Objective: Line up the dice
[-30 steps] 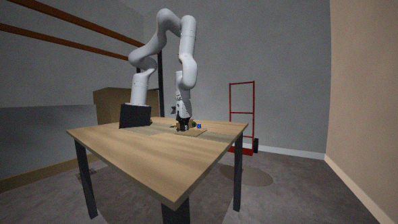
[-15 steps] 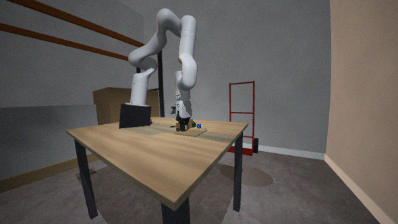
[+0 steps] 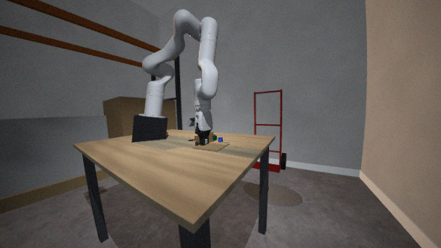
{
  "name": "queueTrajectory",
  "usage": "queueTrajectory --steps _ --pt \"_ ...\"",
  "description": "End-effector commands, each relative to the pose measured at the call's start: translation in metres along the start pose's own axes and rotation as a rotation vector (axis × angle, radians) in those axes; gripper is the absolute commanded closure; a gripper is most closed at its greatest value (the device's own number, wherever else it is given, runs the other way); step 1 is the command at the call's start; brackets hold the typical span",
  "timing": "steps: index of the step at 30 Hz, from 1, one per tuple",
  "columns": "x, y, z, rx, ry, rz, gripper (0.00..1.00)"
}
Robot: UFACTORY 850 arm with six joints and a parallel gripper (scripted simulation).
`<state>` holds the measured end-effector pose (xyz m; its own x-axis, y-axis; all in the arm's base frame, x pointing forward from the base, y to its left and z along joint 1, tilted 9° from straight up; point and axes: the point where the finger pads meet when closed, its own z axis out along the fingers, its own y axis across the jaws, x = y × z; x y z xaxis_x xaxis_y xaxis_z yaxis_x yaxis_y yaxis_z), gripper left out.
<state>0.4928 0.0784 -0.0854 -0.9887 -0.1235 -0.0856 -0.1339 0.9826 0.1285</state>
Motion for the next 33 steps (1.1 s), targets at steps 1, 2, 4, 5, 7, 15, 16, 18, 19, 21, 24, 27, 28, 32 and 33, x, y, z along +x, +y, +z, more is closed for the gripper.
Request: queueTrajectory --steps 1,2,4,5,7,15,16,18,19,21,24,27,28,32,33 --pt "-0.0009 0.0 -0.0002 0.0 -0.002 0.0 0.79" --pt "-0.0009 0.0 0.0001 0.0 -0.002 0.0 0.79" --pt "-0.0009 0.0 0.0007 0.0 -0.002 0.0 0.79" --pt "-0.0009 0.0 0.001 0.0 -0.002 0.0 0.79" --pt "-0.0009 0.0 0.0016 0.0 -0.002 0.0 0.79" --pt "-0.0009 0.0 0.003 0.0 -0.002 0.0 0.79" --pt "-0.0009 0.0 0.003 0.0 -0.002 0.0 0.79" --pt "-0.0009 0.0 0.003 0.0 -0.002 0.0 0.79" --pt "-0.0009 0.0 0.003 0.0 -0.002 0.0 0.79" --pt "-0.0009 0.0 0.003 0.0 -0.002 0.0 0.79" --pt "-0.0009 0.0 0.003 0.0 -0.002 0.0 0.79" --pt "-0.0009 0.0 0.003 0.0 -0.002 0.0 0.79" --pt "-0.0009 0.0 0.003 0.0 -0.002 0.0 0.79" --pt "-0.0009 0.0 0.003 0.0 -0.002 0.0 0.79" --pt "-0.0009 0.0 0.003 0.0 -0.002 0.0 0.79"
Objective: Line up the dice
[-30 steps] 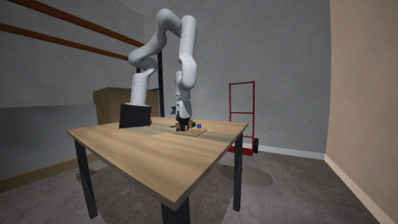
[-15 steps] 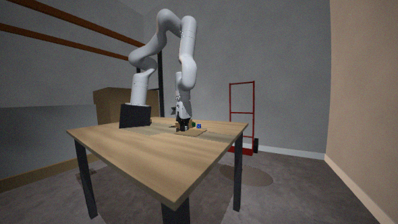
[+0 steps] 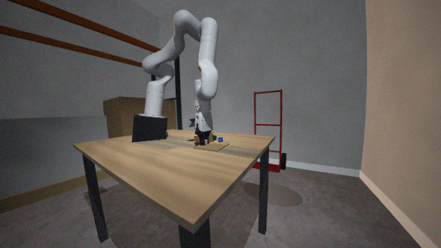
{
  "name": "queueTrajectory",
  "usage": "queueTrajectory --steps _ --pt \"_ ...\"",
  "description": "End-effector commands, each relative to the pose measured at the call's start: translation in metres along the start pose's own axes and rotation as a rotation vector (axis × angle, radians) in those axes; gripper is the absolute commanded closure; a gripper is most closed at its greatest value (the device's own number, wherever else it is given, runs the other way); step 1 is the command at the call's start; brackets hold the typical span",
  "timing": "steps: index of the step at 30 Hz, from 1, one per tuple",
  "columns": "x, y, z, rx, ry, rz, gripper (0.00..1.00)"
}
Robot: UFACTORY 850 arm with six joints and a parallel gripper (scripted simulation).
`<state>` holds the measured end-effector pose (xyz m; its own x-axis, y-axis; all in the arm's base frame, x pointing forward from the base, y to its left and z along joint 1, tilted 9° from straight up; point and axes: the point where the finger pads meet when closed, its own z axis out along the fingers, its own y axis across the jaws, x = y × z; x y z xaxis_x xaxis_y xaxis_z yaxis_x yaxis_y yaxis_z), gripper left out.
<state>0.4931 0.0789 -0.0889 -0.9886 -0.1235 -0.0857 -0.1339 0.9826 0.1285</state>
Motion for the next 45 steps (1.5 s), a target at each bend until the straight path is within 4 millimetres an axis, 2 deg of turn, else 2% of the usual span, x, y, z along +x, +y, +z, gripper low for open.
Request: queueTrajectory --steps 1,20,21,26,27,29,30,32,33,45 --pt "-0.0009 0.0 -0.0005 0.0 -0.001 0.0 0.79" --pt "-0.0009 0.0 -0.0005 0.0 -0.001 0.0 0.79" --pt "-0.0009 0.0 -0.0005 0.0 -0.001 0.0 0.75" --pt "-0.0009 0.0 -0.0005 0.0 -0.001 0.0 0.71" --pt "-0.0009 0.0 -0.0005 0.0 -0.001 0.0 0.67" --pt "-0.0009 0.0 -0.0005 0.0 -0.001 0.0 0.67" --pt "-0.0009 0.0 -0.0005 0.0 -0.001 0.0 0.63" --pt "-0.0009 0.0 -0.0005 0.0 -0.001 0.0 0.63" --pt "-0.0009 0.0 -0.0005 0.0 -0.001 0.0 0.58" --pt "-0.0009 0.0 -0.0007 0.0 -0.001 0.0 0.58"
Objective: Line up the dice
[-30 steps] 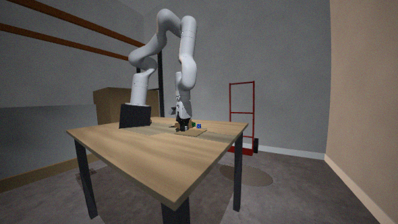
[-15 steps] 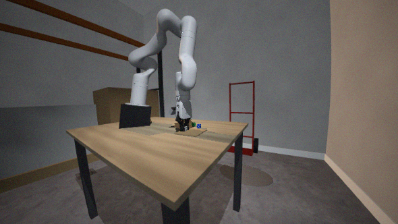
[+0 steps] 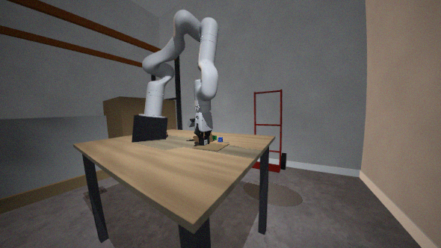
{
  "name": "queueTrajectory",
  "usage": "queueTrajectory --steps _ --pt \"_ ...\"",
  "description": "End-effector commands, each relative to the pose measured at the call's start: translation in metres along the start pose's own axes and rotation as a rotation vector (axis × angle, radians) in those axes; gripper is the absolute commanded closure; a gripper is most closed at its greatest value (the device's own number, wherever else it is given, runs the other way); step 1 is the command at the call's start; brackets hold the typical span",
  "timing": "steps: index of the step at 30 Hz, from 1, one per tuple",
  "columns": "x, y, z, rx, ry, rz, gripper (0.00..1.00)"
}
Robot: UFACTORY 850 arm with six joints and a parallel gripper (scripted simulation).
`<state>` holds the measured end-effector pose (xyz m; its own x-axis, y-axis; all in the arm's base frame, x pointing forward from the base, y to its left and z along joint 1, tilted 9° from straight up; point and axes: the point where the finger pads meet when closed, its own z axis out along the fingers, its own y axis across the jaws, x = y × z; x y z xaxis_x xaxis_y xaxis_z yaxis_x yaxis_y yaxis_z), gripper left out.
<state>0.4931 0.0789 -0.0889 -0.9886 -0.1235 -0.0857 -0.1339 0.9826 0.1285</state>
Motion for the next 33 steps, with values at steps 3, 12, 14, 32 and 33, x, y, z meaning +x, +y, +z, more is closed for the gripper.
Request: queueTrajectory --steps 3,12,14,32,33 --pt "-0.001 0.0 -0.003 0.0 -0.002 0.0 0.58" --pt "-0.001 0.0 -0.022 0.0 -0.002 0.0 0.58" --pt "-0.001 0.0 -0.03 0.0 -0.002 0.0 0.58" --pt "-0.001 0.0 -0.085 0.0 -0.002 0.0 0.58" --pt "-0.001 0.0 -0.087 0.0 -0.002 0.0 0.58"
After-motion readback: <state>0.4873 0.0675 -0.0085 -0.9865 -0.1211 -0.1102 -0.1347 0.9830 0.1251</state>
